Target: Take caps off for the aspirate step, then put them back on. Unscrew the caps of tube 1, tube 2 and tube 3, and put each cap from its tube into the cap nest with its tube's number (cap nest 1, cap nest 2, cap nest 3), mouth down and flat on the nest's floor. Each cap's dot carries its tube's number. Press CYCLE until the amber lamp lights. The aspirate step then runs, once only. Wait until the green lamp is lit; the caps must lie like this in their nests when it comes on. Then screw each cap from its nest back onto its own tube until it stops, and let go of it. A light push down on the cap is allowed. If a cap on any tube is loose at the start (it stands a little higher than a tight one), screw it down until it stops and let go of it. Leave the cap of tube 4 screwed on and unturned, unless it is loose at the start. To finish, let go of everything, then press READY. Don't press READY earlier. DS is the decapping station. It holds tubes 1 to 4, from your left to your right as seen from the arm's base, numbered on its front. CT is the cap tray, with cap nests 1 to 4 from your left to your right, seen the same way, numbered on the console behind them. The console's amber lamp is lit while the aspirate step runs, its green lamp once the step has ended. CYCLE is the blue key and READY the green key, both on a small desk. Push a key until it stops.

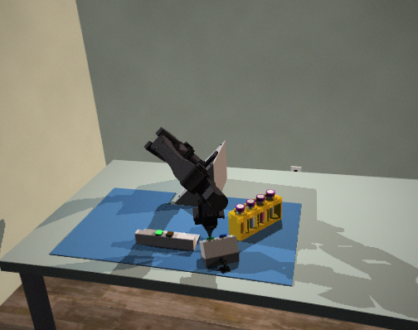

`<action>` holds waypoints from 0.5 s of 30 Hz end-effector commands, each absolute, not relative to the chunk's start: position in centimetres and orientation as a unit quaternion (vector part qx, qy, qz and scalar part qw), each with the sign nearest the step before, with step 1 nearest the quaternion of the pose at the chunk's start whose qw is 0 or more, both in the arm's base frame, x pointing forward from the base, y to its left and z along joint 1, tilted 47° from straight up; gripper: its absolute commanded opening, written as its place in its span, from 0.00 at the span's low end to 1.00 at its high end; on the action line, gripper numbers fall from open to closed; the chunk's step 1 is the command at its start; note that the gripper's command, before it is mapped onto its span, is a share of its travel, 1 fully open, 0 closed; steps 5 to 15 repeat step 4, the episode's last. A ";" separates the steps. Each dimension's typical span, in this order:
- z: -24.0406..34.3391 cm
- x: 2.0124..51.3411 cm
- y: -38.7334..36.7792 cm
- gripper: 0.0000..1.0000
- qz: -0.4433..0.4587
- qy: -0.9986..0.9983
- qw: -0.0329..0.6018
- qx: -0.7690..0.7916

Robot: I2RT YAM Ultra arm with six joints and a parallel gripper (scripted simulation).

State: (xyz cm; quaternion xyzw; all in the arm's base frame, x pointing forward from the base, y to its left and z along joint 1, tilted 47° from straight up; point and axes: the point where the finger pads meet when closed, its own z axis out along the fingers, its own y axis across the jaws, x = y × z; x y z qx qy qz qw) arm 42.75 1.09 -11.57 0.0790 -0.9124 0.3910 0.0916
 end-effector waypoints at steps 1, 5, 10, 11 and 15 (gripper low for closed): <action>-11.0 43.4 1.6 0.00 0.390 -0.914 0.075 0.081; -11.1 43.4 1.5 0.00 0.390 -0.914 0.075 0.081; -11.1 43.4 1.5 0.00 0.390 -0.914 0.075 0.081; -11.1 43.4 1.5 0.00 0.390 -0.914 0.075 0.081; -11.1 43.4 1.5 0.00 0.390 -0.914 0.075 0.081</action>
